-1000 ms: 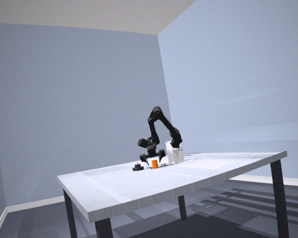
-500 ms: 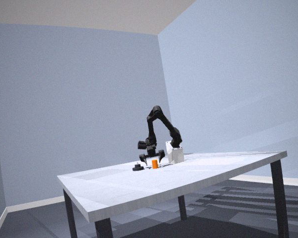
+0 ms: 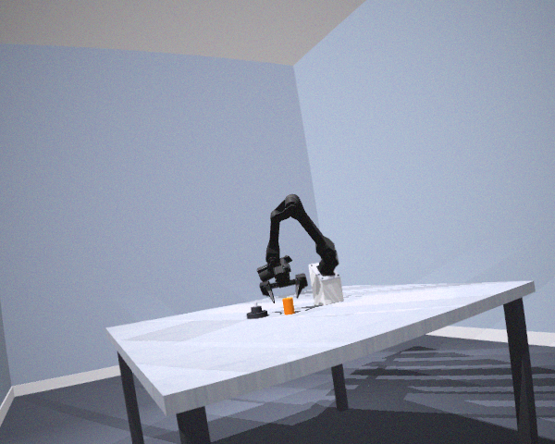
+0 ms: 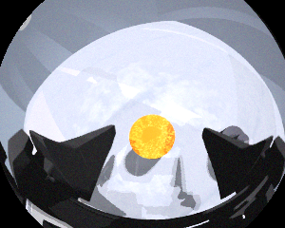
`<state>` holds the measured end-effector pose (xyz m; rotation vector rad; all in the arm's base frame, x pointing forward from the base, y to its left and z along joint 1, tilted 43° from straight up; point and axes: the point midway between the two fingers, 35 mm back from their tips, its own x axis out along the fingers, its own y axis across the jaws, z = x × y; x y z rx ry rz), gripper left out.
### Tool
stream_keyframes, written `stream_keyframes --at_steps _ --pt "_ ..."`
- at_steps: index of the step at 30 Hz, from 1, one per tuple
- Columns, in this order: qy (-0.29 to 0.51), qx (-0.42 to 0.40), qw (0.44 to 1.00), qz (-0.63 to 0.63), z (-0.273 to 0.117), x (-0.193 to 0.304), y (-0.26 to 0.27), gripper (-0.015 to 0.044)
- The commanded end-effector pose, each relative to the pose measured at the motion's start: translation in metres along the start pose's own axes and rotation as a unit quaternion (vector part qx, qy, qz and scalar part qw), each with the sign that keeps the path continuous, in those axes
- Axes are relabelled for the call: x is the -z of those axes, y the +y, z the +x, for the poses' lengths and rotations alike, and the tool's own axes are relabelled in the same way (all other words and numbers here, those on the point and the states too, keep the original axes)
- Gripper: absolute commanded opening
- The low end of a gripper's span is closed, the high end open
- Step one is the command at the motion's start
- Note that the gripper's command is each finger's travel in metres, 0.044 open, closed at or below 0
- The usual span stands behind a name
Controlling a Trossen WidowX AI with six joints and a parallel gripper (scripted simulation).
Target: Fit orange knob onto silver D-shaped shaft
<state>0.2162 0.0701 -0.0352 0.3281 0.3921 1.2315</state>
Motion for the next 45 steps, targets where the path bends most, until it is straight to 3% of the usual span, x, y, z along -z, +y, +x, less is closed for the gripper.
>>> stream_keyframes --at_steps 1,16,23,30,40,45 --pt "-0.021 -0.023 0.999 -0.012 -0.026 -0.049 0.006 0.0440" --pt "-0.011 -0.039 0.999 -0.004 -0.027 -0.057 0.012 0.0440" --pt "0.198 -0.093 0.975 -0.040 -0.029 -0.058 0.029 0.0440" --pt "0.381 0.005 0.921 -0.075 -0.043 -0.071 0.016 0.0440" --pt "0.385 0.012 0.920 -0.068 -0.044 -0.072 0.016 0.0440" --pt "0.373 0.094 0.914 0.129 -0.043 -0.072 0.016 0.0440"
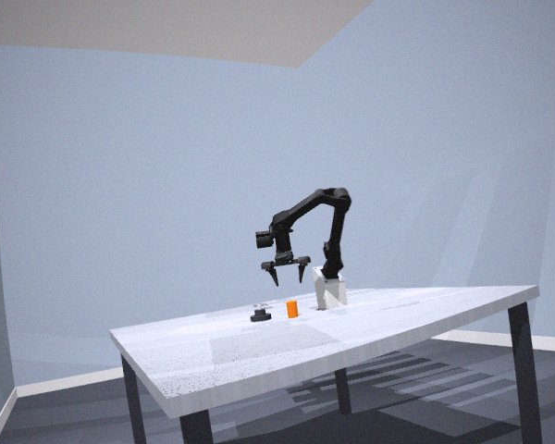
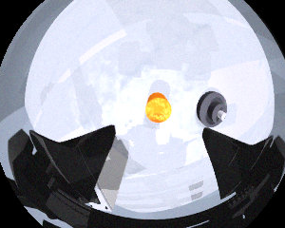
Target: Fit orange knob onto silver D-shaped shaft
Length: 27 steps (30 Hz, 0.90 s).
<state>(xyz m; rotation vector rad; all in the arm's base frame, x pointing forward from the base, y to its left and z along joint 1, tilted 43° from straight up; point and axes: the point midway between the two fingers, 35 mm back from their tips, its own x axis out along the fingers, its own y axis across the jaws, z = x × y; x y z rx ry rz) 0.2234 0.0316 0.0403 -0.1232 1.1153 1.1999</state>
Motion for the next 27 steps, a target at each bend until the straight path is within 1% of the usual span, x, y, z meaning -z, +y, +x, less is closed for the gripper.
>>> stream_keyframes --at_steps 1,4,8,11,14,16,17,18,27 --pt "0.001 0.003 0.989 0.148 -0.0002 -0.0002 -0.0004 0.0440" --pt "0.000 0.003 0.956 0.293 -0.0001 -0.0005 -0.0003 0.0440" --pt "0.000 0.003 0.880 0.476 0.0001 -0.0003 -0.0004 0.0440" --pt "-0.001 0.003 0.799 0.601 0.0003 -0.0002 -0.0004 0.0440" --pt "-0.001 0.003 0.701 0.713 0.0005 0.0000 -0.0004 0.0440" --pt "-0.001 0.003 0.634 0.773 0.0006 0.0001 -0.0005 0.0440" --pt "-0.001 0.003 0.615 0.789 0.0006 0.0001 -0.0005 0.0440" --pt "-0.001 0.003 0.608 0.794 0.0006 0.0001 -0.0005 0.0440" --pt "-0.001 0.003 0.608 0.794 0.0006 -0.0018 -0.0002 0.0440"
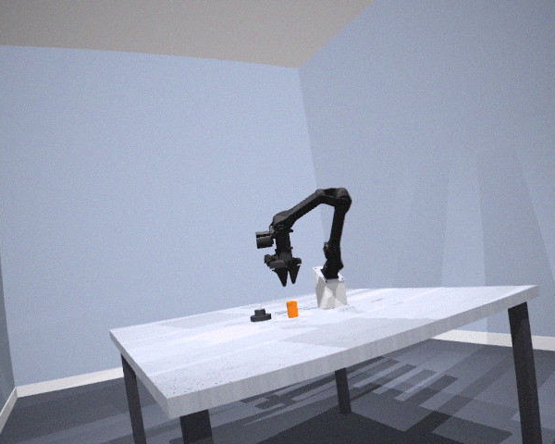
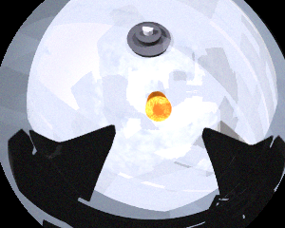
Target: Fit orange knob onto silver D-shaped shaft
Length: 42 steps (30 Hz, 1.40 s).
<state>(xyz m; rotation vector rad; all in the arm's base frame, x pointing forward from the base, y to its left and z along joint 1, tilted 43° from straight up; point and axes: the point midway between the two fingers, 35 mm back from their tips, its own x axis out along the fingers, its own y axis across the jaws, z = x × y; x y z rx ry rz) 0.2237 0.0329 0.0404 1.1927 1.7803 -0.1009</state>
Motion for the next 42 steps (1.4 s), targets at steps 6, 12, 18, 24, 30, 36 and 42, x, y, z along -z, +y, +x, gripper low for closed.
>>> stream_keyframes --at_steps 6,12,18,24,30,36,42 --pt "-0.002 0.000 0.999 0.039 0.011 -0.001 0.000 0.0440" --pt "-0.002 0.000 0.999 0.039 0.035 -0.002 -0.003 0.0440" --pt "-0.002 -0.001 0.999 0.039 0.049 -0.002 -0.002 0.0440" --pt "-0.002 0.000 0.999 0.039 0.058 -0.003 -0.001 0.0440" --pt "-0.003 0.000 0.999 0.040 0.068 -0.004 -0.001 0.0440" --pt "-0.003 0.000 0.999 0.040 0.077 -0.004 -0.001 0.0440" --pt "-0.003 0.000 0.999 0.040 0.087 -0.004 0.000 0.0440"
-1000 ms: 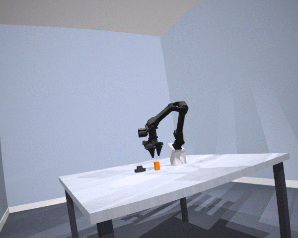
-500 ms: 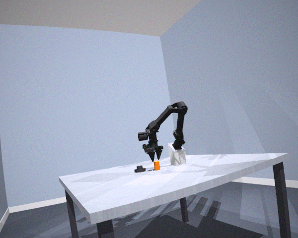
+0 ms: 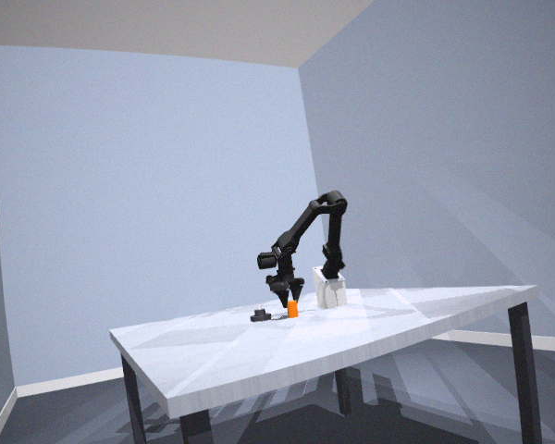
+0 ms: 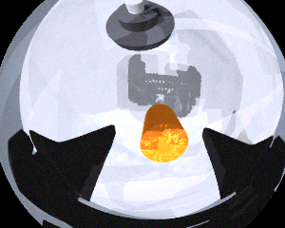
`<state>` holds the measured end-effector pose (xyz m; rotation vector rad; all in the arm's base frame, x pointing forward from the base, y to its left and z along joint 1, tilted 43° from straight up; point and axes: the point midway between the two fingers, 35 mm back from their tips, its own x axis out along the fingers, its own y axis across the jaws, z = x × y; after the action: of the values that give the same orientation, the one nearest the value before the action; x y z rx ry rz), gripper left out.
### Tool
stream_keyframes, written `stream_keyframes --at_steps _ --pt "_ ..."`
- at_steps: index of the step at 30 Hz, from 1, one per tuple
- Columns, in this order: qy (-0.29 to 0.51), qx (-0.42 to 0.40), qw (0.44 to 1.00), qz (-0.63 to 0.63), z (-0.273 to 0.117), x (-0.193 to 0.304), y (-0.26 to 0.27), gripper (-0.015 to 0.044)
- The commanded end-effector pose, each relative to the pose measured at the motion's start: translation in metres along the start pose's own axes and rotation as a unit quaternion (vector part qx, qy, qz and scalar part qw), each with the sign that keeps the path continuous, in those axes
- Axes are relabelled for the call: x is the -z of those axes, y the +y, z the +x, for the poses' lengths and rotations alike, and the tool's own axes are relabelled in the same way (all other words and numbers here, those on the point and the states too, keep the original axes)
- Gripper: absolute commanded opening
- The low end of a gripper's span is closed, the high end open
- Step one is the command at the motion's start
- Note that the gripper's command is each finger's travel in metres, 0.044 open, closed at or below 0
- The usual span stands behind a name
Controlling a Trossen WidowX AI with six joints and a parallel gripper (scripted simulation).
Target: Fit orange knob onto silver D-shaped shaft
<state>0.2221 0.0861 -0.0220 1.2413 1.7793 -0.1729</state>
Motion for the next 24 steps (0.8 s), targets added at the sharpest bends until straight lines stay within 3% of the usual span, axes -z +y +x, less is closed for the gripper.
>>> stream_keyframes --at_steps 1,20,24 --pt "0.003 0.000 1.000 0.003 0.007 0.001 -0.002 0.0440" --pt "0.005 -0.001 1.000 0.003 0.034 0.004 -0.003 0.0440" --pt "0.005 -0.001 1.000 0.003 0.034 0.004 -0.003 0.0335"
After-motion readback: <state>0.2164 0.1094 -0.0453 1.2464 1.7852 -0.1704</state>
